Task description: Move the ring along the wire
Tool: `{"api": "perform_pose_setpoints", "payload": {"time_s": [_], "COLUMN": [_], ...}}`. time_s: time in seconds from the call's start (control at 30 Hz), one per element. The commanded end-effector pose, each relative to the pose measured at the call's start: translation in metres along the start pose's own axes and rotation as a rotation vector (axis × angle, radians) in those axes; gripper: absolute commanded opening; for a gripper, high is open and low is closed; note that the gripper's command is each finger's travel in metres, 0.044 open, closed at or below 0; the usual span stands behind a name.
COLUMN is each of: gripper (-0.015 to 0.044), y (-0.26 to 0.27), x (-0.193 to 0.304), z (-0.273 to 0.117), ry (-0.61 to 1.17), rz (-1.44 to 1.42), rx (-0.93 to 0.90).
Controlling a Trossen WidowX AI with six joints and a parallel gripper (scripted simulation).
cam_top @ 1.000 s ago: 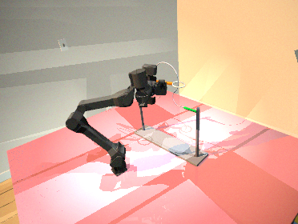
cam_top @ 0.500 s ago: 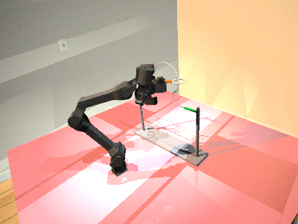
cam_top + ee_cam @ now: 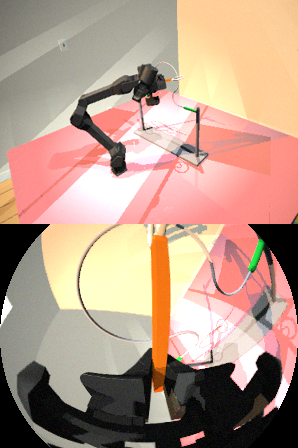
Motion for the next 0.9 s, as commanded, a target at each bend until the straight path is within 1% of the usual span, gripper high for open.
{"api": "perform_pose_setpoints", "payload": {"time_s": [0.0, 0.87], "gripper": [-0.015, -0.015], "y": [0.0023, 0.0064], "x": [-0.0003, 0.0024], "z": [-0.0003, 0.0013], "ry": [-0.002, -0.005], "rz": [-0.046, -0.337], "rx": [0.026, 0.225]}}
Point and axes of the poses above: the point midway between the two fingers, 35 mm back from their tips, its own z axis out along the fingers, its own y axis across the jaws, x = y × z, the point moved 8 cm from there along -z, back along the fingers, and after that the axes turned 7 degrees about -z, right-handed, at the moved point
